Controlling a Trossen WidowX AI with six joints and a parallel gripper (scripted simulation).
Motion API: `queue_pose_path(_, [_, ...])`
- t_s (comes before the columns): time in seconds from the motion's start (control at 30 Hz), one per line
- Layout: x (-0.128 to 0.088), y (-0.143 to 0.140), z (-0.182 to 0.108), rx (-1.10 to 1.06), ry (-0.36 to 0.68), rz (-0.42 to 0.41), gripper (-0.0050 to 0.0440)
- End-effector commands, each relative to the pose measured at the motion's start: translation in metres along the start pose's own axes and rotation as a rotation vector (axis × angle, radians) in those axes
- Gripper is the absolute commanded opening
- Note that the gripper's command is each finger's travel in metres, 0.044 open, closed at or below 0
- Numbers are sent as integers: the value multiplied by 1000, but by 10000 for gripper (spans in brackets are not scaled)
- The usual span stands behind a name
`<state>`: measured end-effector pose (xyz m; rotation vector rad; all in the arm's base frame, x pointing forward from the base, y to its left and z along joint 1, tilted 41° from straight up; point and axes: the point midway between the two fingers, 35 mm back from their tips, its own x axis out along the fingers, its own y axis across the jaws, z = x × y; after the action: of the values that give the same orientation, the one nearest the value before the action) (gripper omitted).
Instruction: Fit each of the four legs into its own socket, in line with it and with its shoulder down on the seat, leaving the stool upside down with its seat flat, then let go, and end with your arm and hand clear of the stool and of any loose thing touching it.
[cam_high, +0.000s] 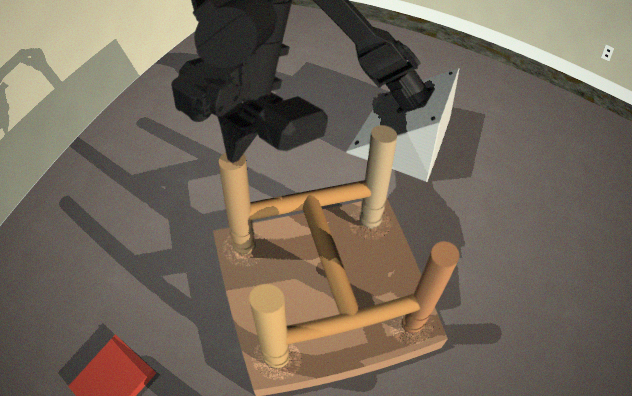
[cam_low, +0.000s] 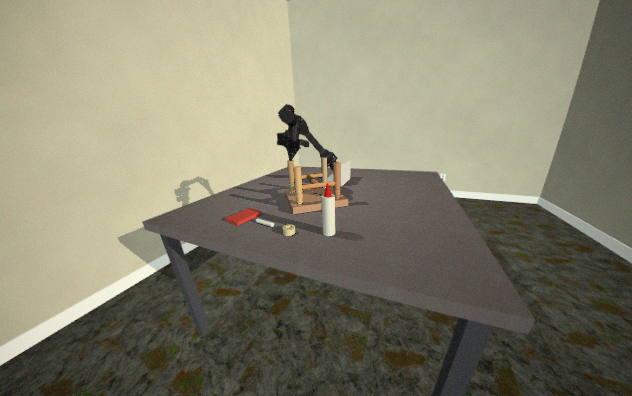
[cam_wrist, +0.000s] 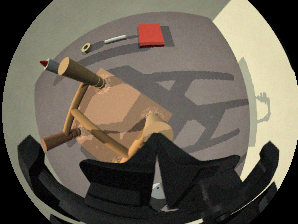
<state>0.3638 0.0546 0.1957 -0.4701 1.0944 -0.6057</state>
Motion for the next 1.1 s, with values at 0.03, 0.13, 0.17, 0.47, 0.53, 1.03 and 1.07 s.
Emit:
queue_pose_path(0.03, [3, -2, -1, 11, -2, -4, 0])
queue_pose_path(0.13, [4, -2, -2, 11, -1, -4, 0])
queue_pose_path(0.17, [5, -2, -2, 11, -1, -4, 0])
queue_pose_path(0.47, [14, -2, -4, 11, -1, -4, 0])
queue_pose_path(0.53, [16, -2, -5, 11, -1, -4, 0])
queue_pose_path(1.03, [24, -2, -7, 11, -1, -4, 0])
queue_pose_path(1.07, [24, -2, -7, 11, -1, -4, 0])
